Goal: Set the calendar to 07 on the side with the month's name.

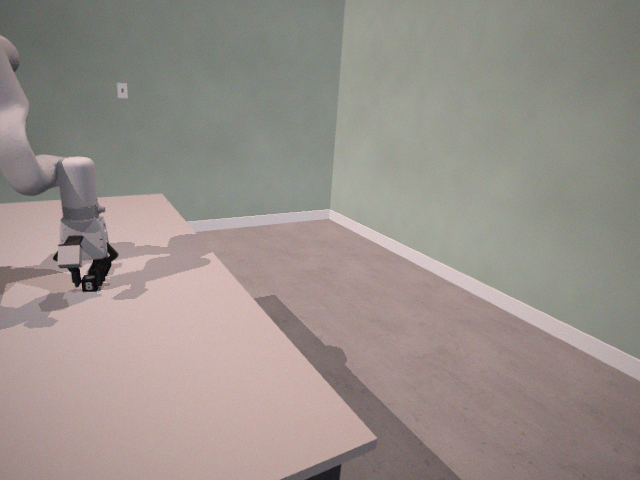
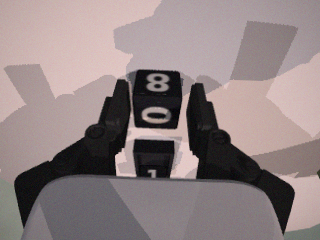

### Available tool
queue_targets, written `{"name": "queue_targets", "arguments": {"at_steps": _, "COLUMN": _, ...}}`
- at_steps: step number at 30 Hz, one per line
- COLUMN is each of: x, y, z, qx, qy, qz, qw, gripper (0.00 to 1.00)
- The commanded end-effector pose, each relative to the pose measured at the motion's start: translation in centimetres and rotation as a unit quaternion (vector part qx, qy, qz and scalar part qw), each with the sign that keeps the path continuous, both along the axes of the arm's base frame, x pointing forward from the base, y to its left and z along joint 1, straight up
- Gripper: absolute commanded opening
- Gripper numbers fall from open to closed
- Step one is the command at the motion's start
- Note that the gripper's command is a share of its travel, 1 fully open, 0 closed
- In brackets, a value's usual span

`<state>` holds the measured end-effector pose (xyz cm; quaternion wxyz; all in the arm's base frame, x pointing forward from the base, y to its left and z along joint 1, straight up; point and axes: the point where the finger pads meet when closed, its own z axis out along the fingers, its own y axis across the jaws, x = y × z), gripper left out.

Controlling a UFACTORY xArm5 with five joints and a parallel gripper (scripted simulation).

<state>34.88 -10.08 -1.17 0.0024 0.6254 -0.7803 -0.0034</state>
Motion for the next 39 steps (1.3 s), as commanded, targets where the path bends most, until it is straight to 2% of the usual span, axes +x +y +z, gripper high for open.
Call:
{"name": "queue_targets", "arguments": {"at_steps": 1, "x": 0.12, "y": -0.03, "z": -0.11, "qx": 0.0, "qy": -0.001, "qz": 0.0, "qw": 1.0, "gripper": 0.49}}
{"name": "queue_targets", "arguments": {"at_steps": 37, "x": 0.12, "y": -0.03, "z": -0.12, "qx": 0.0, "qy": -0.001, "qz": 0.0, "qw": 1.0, "gripper": 0.49}}
{"name": "queue_targets", "arguments": {"at_steps": 38, "x": 0.12, "y": -0.03, "z": -0.12, "qx": 0.0, "qy": -0.001, "qz": 0.0, "qw": 1.0, "gripper": 0.29}}
{"name": "queue_targets", "arguments": {"at_steps": 39, "x": 0.12, "y": -0.03, "z": -0.12, "qx": 0.0, "qy": -0.001, "qz": 0.0, "qw": 1.0, "gripper": 0.29}}
